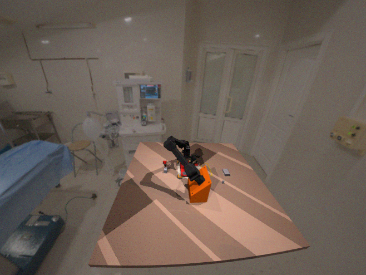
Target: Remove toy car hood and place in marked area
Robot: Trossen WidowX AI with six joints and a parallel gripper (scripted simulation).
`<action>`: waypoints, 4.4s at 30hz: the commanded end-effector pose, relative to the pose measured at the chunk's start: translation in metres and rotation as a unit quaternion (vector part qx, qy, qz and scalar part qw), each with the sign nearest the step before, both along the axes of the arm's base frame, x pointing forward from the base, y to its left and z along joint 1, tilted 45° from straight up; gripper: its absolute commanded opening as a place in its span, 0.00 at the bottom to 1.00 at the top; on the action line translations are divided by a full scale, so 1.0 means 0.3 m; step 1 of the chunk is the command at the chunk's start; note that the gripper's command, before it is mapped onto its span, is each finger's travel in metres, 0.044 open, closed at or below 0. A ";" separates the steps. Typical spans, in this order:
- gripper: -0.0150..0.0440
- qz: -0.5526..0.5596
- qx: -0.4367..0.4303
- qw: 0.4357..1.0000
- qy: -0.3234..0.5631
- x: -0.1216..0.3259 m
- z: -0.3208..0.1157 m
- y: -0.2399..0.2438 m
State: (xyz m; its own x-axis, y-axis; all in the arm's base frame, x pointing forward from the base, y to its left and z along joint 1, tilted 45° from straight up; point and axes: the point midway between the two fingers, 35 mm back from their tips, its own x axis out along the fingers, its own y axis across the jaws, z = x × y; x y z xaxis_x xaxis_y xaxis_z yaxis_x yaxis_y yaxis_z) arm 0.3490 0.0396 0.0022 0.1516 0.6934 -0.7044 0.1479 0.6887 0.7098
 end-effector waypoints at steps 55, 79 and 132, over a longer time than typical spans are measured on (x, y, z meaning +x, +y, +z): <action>0.25 -0.001 0.000 1.000 0.000 -0.001 0.009 -0.011; 0.25 -0.001 0.000 1.000 0.000 -0.011 0.055 -0.057; 0.25 -0.001 -0.006 1.000 0.001 -0.228 -0.355 -0.610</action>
State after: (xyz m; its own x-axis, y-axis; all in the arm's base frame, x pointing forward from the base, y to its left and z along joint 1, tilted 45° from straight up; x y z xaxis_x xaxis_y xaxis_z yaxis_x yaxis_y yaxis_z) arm 0.2804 -0.1423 -0.1018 0.1488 0.6881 -0.7102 0.1558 0.6929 0.7040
